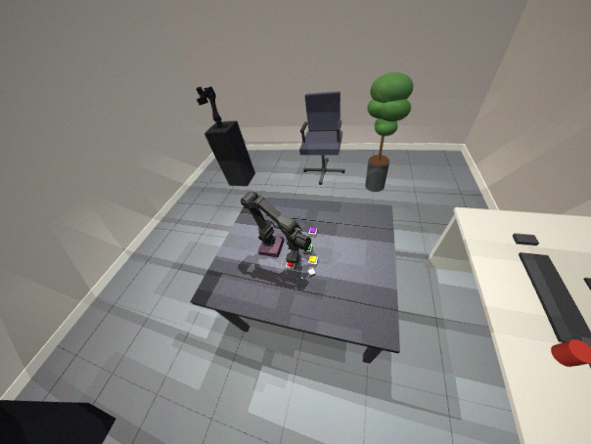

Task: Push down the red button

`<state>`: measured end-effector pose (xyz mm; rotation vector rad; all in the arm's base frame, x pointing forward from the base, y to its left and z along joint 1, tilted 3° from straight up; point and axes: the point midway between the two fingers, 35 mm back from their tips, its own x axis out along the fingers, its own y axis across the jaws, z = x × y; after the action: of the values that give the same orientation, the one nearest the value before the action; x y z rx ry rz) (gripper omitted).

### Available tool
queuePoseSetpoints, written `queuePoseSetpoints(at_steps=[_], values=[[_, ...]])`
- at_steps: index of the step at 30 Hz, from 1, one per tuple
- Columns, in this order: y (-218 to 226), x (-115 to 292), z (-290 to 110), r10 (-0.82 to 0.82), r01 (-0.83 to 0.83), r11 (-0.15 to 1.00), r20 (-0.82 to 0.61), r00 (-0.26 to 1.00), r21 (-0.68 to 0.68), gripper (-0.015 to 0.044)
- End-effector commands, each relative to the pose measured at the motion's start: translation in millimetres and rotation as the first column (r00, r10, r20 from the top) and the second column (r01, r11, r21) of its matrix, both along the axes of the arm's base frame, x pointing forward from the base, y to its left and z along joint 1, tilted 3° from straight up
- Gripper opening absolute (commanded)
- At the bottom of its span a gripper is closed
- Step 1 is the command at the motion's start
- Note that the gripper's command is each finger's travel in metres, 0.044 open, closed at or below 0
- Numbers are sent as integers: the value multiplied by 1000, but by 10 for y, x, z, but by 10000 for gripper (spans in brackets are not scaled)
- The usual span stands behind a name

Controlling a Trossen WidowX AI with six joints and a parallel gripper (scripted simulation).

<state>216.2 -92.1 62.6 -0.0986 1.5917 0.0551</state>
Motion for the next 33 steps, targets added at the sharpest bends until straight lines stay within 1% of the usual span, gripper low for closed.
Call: queuePoseSetpoints(at_steps=[1,4,5,11,17,22,28,33], values=[[311,232,78,4,-4,1000,3,1000,8,309],[546,365,133,-8,8,1000,6,1000,13,387],[629,404,150,-11,11,1000,7,1000,14,400],[1168,574,254,-34,34,999,8,999,24,400],[1759,620,352,-57,57,998,4,998,34,400],[2270,555,430,-75,75,996,-2,997,40,400],[2861,355,515,-97,98,994,-13,995,44,400],[2927,324,524,-100,100,994,-14,995,44,400]])
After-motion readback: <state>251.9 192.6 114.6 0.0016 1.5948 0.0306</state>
